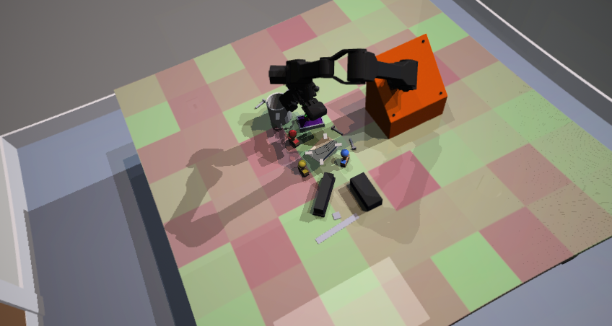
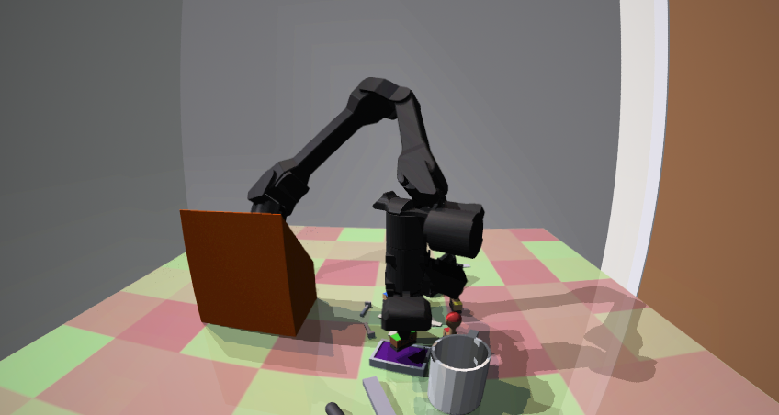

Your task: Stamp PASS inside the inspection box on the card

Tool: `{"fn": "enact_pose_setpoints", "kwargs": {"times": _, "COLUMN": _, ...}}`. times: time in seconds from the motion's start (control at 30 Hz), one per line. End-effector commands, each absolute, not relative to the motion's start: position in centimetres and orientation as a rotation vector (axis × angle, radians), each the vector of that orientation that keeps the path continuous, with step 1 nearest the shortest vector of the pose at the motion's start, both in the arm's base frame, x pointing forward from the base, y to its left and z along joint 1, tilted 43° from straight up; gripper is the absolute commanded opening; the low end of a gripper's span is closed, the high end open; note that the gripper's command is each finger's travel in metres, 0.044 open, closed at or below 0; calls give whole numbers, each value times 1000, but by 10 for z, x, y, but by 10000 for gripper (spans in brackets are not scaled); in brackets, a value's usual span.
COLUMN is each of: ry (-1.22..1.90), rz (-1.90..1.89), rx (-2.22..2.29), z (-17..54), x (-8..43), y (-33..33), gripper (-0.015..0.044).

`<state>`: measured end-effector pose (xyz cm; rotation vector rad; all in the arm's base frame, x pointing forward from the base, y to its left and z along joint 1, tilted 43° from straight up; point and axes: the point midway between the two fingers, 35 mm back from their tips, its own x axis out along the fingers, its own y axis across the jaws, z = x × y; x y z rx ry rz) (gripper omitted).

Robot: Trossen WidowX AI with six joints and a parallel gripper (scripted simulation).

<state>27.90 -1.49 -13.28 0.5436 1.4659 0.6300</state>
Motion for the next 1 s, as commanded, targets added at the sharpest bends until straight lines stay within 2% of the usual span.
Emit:
{"fn": "enact_pose_setpoints", "kwargs": {"times": 0.0, "ry": 1469, "rz": 631, "rx": 552, "z": -135, "x": 277, "y": -11, "gripper": 0}}
{"fn": "enact_pose_setpoints", "kwargs": {"times": 0.97, "ry": 1469, "rz": 634, "rx": 553, "z": -146, "x": 276, "y": -1, "gripper": 0}}
